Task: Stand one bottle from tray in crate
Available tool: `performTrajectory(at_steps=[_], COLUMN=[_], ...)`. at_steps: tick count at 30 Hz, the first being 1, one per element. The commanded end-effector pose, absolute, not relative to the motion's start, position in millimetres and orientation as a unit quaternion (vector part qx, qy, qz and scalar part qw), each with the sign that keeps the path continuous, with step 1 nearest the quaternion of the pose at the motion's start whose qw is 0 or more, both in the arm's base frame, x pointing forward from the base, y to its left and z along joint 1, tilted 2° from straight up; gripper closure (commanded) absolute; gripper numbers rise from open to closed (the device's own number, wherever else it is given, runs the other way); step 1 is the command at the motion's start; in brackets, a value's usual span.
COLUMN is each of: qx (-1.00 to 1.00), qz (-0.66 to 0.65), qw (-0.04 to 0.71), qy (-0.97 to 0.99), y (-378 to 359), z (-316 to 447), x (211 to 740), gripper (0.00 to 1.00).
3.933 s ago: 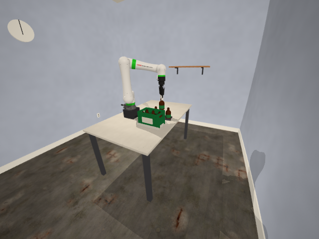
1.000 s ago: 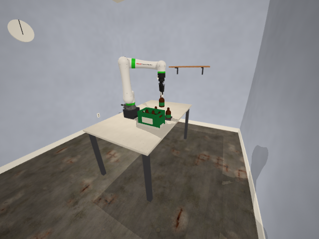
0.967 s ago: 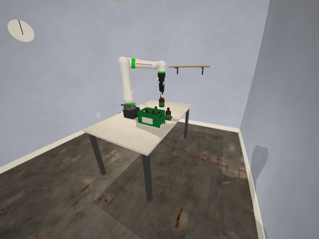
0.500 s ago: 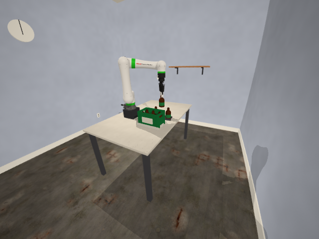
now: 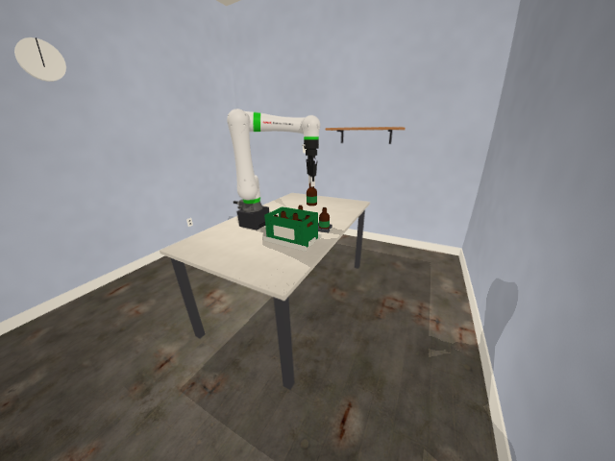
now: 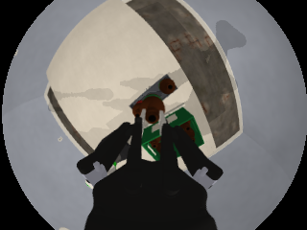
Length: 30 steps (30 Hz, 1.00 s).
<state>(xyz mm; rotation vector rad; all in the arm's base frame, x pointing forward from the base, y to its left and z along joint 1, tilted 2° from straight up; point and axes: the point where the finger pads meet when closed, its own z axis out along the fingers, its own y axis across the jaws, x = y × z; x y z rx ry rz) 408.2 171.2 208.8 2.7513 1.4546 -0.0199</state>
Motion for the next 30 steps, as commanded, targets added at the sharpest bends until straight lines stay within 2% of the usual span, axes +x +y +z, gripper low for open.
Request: performTrajectory(at_steps=[1, 30], qx=[0.884, 0.884], qz=[-0.006, -0.006], qw=[0.015, 0.015], qy=[0.467, 0.467], y=[171, 172], z=[211, 223], x=[408, 408], gripper=[1.00, 1.00])
